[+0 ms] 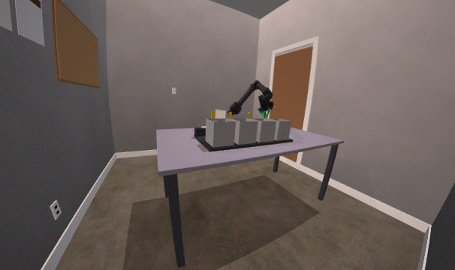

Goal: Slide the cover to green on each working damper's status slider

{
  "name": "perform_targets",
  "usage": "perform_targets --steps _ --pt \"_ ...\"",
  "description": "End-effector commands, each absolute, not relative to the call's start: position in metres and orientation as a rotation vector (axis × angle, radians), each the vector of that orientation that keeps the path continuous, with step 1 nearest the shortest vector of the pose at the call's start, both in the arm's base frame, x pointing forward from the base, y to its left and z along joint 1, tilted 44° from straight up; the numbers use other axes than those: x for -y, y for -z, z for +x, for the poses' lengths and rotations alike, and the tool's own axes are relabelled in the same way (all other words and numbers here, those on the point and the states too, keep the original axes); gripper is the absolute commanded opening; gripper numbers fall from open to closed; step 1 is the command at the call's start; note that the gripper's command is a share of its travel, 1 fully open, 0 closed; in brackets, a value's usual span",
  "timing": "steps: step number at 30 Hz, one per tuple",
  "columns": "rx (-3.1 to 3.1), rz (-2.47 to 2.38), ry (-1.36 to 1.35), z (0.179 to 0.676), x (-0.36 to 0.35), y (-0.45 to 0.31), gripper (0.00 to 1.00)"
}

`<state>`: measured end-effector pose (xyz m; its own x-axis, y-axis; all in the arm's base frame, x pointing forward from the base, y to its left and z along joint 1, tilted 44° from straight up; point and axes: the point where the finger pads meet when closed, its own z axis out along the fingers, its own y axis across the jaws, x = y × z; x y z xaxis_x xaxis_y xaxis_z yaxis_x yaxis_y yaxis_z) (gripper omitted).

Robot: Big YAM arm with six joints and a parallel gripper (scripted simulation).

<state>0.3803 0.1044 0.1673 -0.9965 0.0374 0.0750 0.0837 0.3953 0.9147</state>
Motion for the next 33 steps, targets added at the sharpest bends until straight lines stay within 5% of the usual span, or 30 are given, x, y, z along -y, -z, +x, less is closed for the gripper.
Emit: perform_targets --steps 1,33 --pt "2.596 -0.098 1.710 0.381 -0.103 -0.169 0.32" --pt "2.622 -0.103 1.713 0.394 -0.064 -0.188 0.36"
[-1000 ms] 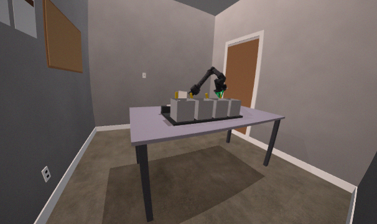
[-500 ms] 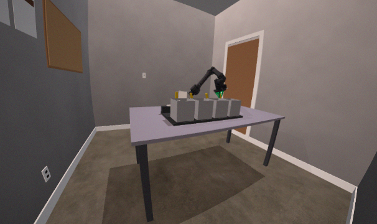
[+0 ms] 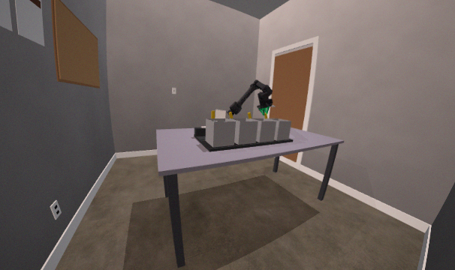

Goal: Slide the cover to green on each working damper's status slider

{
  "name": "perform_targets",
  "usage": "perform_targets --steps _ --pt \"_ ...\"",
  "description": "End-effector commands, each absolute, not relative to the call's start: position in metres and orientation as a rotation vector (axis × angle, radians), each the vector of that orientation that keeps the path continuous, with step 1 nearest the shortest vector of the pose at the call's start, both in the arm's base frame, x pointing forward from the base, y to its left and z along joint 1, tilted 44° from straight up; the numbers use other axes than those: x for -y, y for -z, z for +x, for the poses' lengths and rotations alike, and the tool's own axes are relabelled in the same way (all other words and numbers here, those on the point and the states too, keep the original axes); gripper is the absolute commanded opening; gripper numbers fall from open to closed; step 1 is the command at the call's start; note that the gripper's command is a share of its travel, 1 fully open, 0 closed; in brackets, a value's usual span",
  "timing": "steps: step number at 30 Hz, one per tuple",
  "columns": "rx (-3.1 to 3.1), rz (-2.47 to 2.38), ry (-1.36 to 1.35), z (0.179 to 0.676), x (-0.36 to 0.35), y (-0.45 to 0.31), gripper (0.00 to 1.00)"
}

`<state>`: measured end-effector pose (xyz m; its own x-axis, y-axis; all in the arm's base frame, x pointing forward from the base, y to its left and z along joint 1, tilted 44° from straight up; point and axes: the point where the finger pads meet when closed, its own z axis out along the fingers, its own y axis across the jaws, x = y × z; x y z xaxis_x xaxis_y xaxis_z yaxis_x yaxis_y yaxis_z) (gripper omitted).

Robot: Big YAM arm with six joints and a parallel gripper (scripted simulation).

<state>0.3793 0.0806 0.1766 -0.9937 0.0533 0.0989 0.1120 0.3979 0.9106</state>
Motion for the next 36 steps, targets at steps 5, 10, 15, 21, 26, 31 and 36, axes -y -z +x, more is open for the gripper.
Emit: perform_targets --steps 5,10,15,21,26,31,36 --pt "2.623 -0.103 1.713 0.393 -0.054 -0.192 0.36" --pt "2.624 -0.103 1.712 0.393 -0.039 -0.198 0.36" --pt "2.624 -0.103 1.711 0.392 -0.031 -0.202 0.36" --pt "2.603 -0.077 1.704 0.388 -0.041 -0.200 0.36" --pt "2.651 -0.062 1.640 0.407 -0.044 -0.206 0.36" --pt "2.721 -0.058 1.537 0.434 -0.049 -0.223 0.36" --pt "2.793 -0.070 1.410 0.467 -0.055 -0.238 0.36"
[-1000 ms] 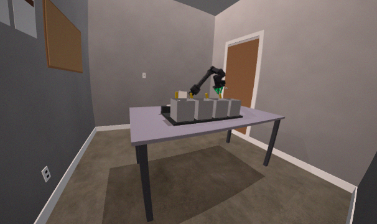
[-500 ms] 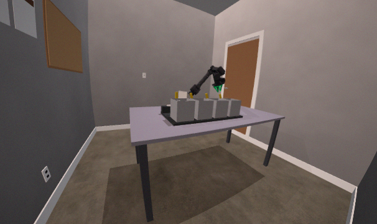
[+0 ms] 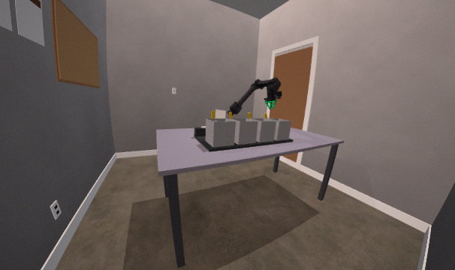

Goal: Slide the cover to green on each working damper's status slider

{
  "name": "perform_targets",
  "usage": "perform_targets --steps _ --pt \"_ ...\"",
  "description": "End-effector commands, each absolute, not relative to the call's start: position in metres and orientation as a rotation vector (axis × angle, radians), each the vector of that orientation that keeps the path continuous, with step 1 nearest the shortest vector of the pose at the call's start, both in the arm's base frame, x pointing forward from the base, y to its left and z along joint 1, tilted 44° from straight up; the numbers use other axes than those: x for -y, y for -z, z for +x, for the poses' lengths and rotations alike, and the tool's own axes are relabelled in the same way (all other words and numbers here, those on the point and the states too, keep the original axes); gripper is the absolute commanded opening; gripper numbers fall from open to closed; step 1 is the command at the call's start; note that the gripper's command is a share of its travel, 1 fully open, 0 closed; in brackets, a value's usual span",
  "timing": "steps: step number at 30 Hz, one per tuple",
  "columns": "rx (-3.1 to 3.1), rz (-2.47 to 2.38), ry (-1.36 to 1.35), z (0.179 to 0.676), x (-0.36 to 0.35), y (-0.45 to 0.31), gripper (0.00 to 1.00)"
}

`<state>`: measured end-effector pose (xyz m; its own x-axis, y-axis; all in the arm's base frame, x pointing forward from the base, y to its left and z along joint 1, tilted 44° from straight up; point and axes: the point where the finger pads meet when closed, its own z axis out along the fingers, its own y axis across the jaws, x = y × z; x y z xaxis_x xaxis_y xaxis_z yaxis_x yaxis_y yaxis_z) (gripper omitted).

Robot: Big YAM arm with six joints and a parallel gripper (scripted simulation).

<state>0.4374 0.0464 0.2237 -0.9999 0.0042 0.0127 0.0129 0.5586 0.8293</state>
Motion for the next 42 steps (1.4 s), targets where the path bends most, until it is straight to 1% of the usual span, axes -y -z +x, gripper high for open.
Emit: perform_targets --steps 1,2,4,11,14,15,16,19,20,21,42 --pt "2.793 -0.070 1.410 0.467 -0.055 -0.238 0.36" --pt "2.793 -0.070 1.410 0.467 -0.055 -0.238 0.36" --pt "2.831 -0.082 1.317 0.487 -0.059 -0.250 0.36" --pt "2.874 -0.075 1.155 0.520 -0.066 -0.264 0.36" --pt "2.875 -0.075 1.152 0.521 -0.066 -0.265 0.36" --pt "2.837 -0.130 1.145 0.511 -0.056 -0.248 0.36" --pt "2.839 -0.141 1.147 0.512 -0.052 -0.248 0.36" --pt "2.838 -0.141 1.149 0.512 -0.053 -0.248 0.36" --pt "2.893 -0.092 1.162 0.518 -0.057 -0.265 0.36" --pt "2.896 -0.091 1.163 0.518 -0.057 -0.267 0.36" --pt "2.889 -0.095 1.161 0.519 -0.057 -0.263 0.36"
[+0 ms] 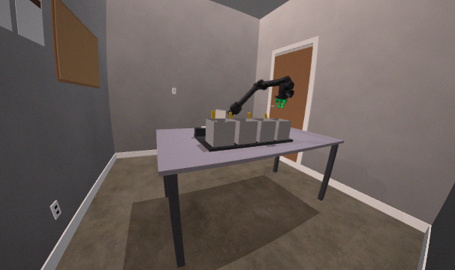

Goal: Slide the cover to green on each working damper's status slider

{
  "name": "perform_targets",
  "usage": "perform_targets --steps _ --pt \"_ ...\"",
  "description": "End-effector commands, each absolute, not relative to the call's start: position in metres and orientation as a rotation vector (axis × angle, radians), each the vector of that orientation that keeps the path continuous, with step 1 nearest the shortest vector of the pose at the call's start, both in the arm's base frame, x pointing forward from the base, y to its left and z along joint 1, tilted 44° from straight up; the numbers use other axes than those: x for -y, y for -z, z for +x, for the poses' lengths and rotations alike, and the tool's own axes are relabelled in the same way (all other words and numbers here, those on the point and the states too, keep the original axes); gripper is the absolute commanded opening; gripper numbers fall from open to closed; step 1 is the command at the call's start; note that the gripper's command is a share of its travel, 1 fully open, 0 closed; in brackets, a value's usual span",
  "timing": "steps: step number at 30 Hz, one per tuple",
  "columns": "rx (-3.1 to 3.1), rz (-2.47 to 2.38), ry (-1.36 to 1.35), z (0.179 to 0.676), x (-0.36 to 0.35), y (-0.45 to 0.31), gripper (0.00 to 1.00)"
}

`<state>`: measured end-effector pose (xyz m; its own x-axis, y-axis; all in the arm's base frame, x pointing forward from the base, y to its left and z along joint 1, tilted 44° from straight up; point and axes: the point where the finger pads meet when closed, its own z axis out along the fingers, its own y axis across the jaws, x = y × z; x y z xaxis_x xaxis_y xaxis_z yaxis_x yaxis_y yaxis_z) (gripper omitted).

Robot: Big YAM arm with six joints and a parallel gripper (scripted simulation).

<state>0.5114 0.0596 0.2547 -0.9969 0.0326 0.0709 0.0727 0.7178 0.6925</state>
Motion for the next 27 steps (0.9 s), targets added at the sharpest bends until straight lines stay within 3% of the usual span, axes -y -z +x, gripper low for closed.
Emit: perform_targets --steps 1,22,23,27 --pt "2.889 -0.095 1.161 0.5189 -0.0572 -0.2635 0.36" --pt "2.889 -0.095 1.161 0.5189 -0.0572 -0.2635 0.36" --pt "2.889 -0.095 1.161 0.5189 -0.0572 -0.2635 0.00" --pt "2.889 -0.095 1.161 0.5189 -0.0572 -0.2635 0.00"
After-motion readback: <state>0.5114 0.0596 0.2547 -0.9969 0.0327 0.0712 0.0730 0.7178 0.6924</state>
